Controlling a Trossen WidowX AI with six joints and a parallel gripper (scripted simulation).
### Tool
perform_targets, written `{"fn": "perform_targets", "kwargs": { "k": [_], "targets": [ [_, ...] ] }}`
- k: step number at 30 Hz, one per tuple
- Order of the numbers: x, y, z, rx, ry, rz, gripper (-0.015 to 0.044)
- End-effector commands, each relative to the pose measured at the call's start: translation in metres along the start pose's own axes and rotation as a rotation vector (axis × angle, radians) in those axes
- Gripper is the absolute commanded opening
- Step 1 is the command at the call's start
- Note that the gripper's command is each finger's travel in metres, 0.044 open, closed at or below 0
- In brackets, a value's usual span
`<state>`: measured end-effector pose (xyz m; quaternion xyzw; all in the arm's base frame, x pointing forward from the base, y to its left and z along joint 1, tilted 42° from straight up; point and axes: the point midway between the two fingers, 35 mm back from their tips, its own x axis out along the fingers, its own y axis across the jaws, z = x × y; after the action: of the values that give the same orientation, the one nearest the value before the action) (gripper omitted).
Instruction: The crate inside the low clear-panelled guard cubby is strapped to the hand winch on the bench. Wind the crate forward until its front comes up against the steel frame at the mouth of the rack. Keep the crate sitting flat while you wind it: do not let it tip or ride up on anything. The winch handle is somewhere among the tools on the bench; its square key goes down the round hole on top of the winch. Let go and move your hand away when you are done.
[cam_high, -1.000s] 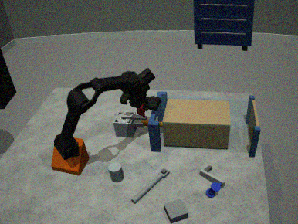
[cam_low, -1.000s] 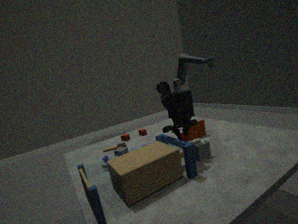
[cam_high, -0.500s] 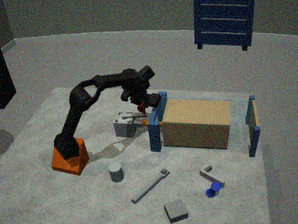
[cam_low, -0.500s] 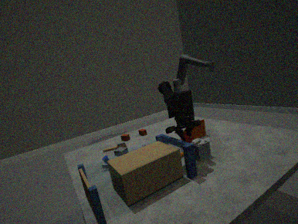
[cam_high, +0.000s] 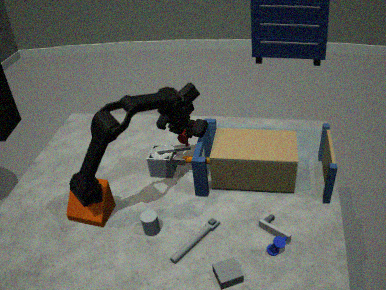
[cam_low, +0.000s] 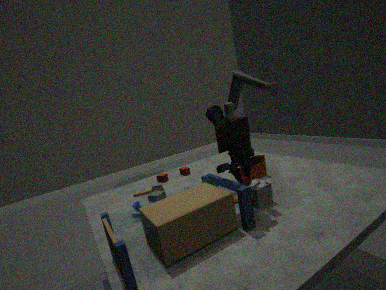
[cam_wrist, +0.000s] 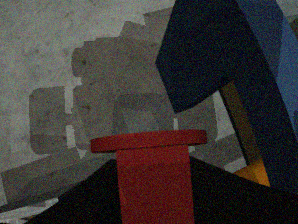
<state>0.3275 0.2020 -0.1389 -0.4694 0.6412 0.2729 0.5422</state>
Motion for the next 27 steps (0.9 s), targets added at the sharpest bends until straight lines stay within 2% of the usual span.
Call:
{"fn": "perform_targets", "kwargs": {
  "k": [1,27],
  "targets": [
    [0.005,0.015,0.012,-0.013,-0.018,0.017,0.0],
    [0.012,0.041,0.028,-0.013,-0.02,0.019,0.0]
  ]
}}
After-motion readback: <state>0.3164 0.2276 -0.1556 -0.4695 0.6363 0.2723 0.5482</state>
